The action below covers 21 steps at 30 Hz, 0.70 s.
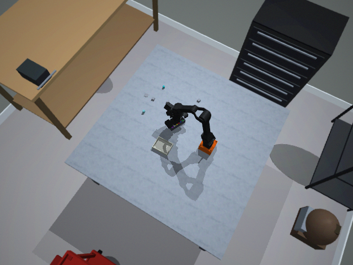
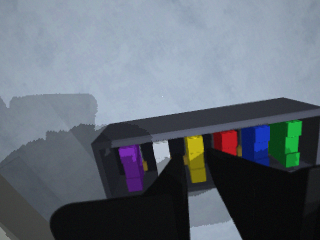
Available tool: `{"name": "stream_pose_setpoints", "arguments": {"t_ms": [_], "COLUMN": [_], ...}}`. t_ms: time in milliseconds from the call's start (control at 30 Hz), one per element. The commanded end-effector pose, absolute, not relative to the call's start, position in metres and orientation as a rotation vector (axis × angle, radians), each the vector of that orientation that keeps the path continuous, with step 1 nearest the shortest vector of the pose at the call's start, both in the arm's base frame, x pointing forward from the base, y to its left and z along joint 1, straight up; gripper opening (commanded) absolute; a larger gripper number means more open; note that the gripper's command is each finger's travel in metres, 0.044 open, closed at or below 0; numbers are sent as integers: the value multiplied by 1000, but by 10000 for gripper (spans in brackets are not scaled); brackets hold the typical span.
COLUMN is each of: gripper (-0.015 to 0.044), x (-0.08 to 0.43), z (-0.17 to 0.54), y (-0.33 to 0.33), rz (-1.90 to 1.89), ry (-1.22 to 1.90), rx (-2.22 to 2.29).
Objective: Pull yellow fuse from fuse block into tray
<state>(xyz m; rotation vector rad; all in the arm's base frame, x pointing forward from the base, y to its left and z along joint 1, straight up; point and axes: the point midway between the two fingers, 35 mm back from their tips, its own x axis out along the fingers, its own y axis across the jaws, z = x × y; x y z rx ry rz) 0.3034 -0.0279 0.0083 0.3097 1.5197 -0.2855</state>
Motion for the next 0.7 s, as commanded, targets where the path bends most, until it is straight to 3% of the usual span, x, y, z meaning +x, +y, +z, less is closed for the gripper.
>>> {"name": "stream_pose_setpoints", "arguments": {"t_ms": [0,433,667], "gripper": [74,1,0], "x": [303,303,303], "z": [7,8,10], "y": [-29,-28,-28], "rz": [-292,-285,-286], "ry": [1521,1520,1520], "rx": [308,310,310]}}
